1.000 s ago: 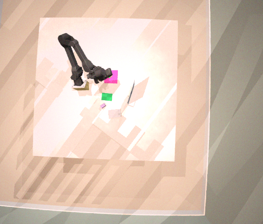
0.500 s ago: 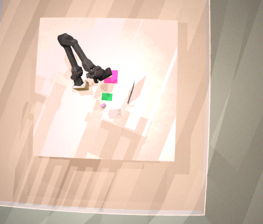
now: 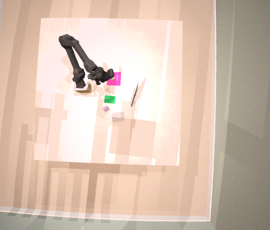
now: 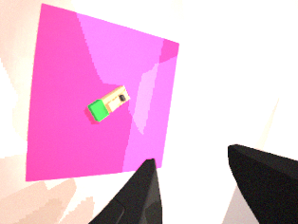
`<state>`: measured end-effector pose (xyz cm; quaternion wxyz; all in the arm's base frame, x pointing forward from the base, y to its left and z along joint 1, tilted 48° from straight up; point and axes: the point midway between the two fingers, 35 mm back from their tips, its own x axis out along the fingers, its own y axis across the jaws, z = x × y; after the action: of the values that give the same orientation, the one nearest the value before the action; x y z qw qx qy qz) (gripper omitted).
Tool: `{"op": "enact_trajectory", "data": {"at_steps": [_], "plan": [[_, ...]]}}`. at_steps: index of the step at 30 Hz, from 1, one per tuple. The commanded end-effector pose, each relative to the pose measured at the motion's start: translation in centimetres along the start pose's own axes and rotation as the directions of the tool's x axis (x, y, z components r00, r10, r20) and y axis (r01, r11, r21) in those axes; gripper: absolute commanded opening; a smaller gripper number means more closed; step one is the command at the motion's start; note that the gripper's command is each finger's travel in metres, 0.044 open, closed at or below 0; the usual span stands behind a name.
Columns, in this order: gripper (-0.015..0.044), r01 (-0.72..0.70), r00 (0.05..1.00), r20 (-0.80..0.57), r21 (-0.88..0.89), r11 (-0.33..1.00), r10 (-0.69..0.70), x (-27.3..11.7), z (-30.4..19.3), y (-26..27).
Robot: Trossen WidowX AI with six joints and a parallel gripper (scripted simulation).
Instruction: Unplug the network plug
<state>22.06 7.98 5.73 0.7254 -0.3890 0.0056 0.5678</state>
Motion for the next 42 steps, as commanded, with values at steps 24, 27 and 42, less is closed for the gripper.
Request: {"op": "enact_trajectory", "data": {"at_steps": [24,27,42], "plan": [[0.0156,0.015,1.000,0.009,0.004,1.000,-0.015,-2.0,0.6,-1.0],[0.0156,0.013,1.000,0.004,0.003,1.000,-0.013,-2.5,0.4,-1.5],[0.0156,0.008,1.000,-0.007,0.003,1.000,-0.008,-5.6,0.1,-3.8]]}}
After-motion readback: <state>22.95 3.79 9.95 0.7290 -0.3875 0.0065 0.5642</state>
